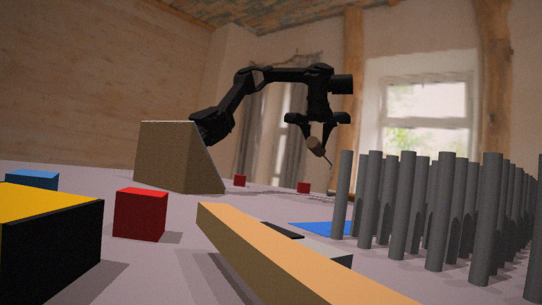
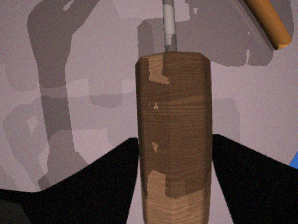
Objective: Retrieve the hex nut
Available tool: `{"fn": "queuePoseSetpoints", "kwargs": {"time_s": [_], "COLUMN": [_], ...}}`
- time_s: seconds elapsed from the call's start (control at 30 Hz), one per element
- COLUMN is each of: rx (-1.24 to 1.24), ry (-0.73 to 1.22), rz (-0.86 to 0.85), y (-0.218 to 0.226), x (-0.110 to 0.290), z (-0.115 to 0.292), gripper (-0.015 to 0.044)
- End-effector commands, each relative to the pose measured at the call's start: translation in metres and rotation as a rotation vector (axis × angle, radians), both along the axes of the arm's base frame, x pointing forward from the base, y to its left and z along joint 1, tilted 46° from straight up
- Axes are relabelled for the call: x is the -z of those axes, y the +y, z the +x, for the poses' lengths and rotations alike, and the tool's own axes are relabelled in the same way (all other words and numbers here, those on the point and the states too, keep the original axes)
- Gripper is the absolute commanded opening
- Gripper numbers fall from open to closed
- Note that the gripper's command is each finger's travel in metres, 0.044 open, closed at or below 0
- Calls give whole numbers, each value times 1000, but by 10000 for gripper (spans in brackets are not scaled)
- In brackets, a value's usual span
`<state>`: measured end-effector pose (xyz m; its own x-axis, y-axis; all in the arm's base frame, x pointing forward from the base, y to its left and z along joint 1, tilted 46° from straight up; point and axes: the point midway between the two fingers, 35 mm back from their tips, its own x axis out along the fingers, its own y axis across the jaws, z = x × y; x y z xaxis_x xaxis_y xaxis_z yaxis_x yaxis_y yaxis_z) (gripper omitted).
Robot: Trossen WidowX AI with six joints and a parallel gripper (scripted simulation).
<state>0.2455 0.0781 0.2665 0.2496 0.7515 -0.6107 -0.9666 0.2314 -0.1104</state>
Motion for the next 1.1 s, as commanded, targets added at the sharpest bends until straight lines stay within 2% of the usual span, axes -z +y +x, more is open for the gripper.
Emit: {"fn": "queuePoseSetpoints", "kwargs": {"time_s": [0.0,1.07], "rx": [115,964], "ry": [110,804], "rz": [2,83], "y": [-11,-88], "x": [8,56], "z": [5,16], "gripper": [0,0]}}
